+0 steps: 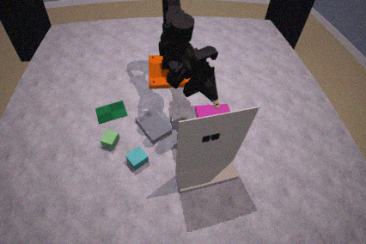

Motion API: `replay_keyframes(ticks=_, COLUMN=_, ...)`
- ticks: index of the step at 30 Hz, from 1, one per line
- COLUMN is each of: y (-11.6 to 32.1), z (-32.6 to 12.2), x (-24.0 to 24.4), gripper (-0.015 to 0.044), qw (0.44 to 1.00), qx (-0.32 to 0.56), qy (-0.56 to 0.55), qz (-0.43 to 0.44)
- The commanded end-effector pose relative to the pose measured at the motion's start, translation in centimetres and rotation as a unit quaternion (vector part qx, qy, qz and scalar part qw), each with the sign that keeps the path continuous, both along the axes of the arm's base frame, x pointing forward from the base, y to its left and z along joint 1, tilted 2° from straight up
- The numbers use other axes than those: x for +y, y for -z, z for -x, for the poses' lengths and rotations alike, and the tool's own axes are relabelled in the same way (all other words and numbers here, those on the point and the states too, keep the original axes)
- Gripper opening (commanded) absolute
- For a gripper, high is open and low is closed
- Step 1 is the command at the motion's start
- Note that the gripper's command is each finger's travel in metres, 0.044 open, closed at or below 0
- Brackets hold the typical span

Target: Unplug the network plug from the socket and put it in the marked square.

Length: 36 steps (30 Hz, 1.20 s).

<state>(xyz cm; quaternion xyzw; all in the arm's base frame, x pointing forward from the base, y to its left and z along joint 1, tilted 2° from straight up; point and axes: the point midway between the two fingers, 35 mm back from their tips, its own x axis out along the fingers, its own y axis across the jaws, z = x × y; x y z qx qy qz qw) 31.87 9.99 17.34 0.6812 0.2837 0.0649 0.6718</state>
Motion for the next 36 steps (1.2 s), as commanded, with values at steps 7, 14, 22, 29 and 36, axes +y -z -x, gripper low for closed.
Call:
replay_keyframes(ticks=7, y=3.3, z=1.2, x=2.3, gripper=0.0000, qw=0.993, qx=0.106, qy=-0.006, qz=0.045)
replay_keyframes(ticks=14, y=5.2, z=2.7, x=3.5, gripper=0.0000, qw=0.982, qx=0.168, qy=-0.012, qz=0.089)
replay_keyframes(ticks=22, y=7.0, z=4.8, x=4.4, gripper=0.0000, qw=0.961, qx=0.230, qy=-0.021, qz=0.150)
replay_keyframes(ticks=29, y=7.9, z=6.5, x=4.7, gripper=0.0000, qw=0.943, qx=0.265, qy=-0.028, qz=0.198)
replay_keyframes(ticks=36, y=8.1, z=6.5, x=4.7, gripper=0.0000, qw=0.943, qx=0.265, qy=-0.028, qz=0.198)
